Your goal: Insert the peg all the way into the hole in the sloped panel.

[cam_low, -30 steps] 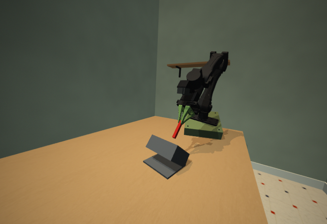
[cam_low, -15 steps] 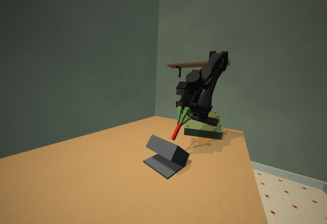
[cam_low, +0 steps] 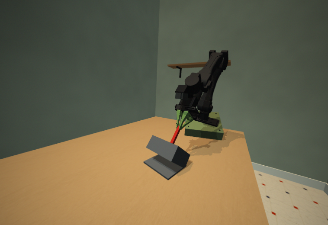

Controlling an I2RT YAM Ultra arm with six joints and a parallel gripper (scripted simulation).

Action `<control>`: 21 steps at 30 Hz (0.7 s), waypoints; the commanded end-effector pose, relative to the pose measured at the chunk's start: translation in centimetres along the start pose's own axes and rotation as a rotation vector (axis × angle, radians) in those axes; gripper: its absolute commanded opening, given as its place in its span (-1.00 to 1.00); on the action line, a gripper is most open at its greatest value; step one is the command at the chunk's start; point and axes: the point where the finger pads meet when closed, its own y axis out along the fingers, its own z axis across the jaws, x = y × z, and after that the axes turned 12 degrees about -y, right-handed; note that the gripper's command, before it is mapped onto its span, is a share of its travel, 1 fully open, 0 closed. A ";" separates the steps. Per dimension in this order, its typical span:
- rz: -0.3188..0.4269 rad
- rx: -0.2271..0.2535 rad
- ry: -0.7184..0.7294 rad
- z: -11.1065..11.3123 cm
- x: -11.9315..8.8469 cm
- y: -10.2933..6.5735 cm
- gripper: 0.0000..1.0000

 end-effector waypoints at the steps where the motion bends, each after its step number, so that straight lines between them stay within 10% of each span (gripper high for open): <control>1: -0.011 -0.004 0.005 0.1 0.2 0.3 -1.00; 21: -0.011 -0.004 0.005 0.1 0.2 2.2 -1.00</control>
